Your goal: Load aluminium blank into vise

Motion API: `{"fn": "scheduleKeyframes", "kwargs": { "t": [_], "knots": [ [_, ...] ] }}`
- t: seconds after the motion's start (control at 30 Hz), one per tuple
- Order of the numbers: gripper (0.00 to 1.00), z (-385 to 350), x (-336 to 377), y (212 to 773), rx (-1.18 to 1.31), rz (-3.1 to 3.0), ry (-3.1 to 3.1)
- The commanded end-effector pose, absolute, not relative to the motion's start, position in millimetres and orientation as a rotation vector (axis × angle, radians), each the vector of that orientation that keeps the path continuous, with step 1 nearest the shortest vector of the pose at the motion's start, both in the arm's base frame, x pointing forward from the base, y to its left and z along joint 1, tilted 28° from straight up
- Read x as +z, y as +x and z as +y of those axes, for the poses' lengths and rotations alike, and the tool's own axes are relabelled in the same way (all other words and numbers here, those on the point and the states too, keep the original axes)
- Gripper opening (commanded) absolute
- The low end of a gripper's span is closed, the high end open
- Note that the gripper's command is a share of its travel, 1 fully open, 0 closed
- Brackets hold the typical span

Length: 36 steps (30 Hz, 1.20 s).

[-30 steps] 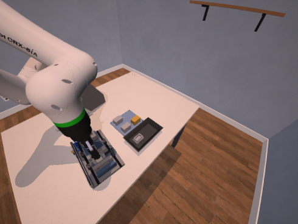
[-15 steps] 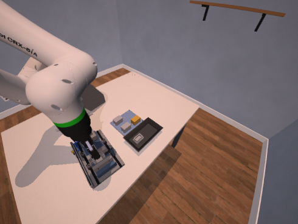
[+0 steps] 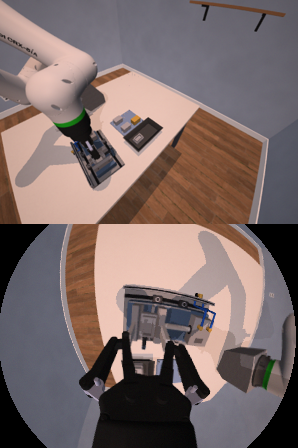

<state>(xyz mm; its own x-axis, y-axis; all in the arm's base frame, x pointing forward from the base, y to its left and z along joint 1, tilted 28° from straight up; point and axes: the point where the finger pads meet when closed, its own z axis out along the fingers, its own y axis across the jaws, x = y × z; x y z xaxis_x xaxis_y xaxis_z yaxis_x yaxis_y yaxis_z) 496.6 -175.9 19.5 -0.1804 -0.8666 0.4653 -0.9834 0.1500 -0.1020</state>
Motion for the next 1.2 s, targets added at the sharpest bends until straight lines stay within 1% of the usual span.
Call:
{"fn": "scheduleKeyframes", "kwargs": {
  "t": [0.0, 1.17],
  "knots": [
    [0.40, -175.8, 19.6, 496.7, 0.559, -2.135, 1.788],
    [0.40, -178.4, 14.8, 496.8, 0.559, -2.135, 1.788]
  ]
}}
